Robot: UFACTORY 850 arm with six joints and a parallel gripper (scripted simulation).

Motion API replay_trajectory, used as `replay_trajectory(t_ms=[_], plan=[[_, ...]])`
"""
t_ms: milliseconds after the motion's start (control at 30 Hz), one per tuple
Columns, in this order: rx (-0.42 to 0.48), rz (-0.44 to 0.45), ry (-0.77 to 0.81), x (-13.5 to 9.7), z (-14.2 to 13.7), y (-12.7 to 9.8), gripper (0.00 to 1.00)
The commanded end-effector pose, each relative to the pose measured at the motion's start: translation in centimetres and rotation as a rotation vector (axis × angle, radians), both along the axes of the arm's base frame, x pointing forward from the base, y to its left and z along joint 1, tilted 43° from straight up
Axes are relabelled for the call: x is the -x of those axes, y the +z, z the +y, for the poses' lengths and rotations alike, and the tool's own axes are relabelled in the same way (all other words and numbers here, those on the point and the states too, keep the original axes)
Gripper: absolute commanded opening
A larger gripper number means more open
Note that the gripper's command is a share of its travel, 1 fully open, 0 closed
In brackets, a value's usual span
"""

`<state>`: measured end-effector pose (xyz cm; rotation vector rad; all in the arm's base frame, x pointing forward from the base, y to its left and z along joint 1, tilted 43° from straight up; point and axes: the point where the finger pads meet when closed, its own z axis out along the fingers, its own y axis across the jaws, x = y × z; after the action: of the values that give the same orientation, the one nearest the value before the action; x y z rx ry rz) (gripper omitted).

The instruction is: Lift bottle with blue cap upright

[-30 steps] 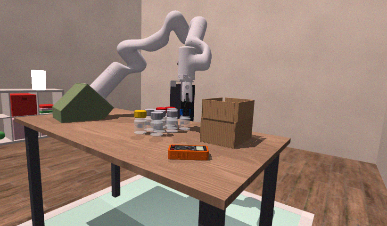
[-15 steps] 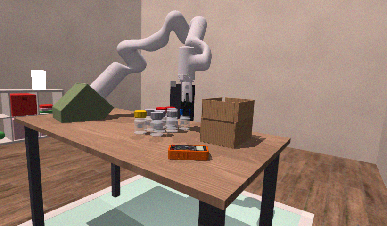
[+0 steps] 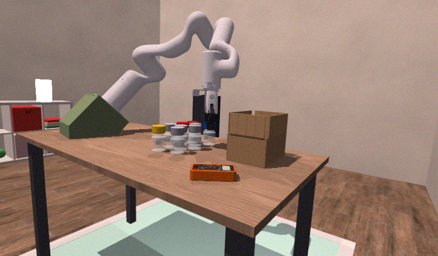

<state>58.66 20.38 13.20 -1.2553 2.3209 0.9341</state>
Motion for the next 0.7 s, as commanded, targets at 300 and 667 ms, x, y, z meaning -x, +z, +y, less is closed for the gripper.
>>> replay_trajectory(t_ms=[300, 667], plan=[[0.000, -0.002, -0.001, -0.1, -1.0, 1.1, 0.00], [0.000, -0.002, -0.001, -0.1, -1.9, 2.0, 0.00]])
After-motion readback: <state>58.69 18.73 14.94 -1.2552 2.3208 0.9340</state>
